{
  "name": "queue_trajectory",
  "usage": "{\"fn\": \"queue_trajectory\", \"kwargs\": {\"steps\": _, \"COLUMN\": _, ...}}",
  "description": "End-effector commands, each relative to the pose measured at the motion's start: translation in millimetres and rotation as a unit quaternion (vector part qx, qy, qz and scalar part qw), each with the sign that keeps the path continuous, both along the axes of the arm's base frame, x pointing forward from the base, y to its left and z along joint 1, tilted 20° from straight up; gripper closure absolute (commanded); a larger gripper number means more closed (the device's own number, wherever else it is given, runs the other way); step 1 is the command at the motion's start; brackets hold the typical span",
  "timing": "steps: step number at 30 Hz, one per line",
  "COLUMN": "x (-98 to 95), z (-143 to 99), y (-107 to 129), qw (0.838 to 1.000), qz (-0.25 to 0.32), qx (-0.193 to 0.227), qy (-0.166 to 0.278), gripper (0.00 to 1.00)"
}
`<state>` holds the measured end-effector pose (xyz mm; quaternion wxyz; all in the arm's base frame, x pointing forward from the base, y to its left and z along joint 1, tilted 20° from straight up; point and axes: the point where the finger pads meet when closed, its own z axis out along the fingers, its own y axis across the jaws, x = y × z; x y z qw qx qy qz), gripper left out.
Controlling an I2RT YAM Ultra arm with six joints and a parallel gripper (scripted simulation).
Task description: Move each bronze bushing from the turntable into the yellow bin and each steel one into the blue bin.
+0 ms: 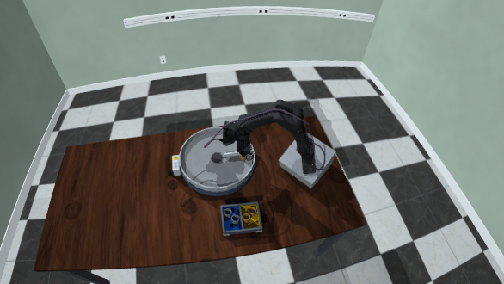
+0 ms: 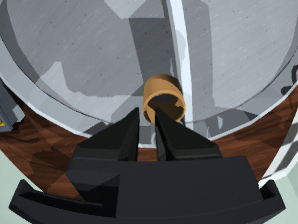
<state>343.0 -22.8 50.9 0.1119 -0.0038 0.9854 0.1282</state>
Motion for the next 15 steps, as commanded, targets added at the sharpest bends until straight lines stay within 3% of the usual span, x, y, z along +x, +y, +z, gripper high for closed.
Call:
{"fn": "queue_trajectory", "kwargs": {"steps": 1, "x": 6.8, "z": 10.8, "y": -4.9, "qw": 1.0, "qz": -0.008, "qx": -0.004, "qy": -0.024, "gripper": 0.86}}
{"fn": "queue_trajectory", "kwargs": {"steps": 15, "x": 1.6, "z": 2.7, "y": -5.2, "qw": 1.0, "qz": -0.008, "qx": -0.001, "qy": -0.012, "gripper": 0.86}}
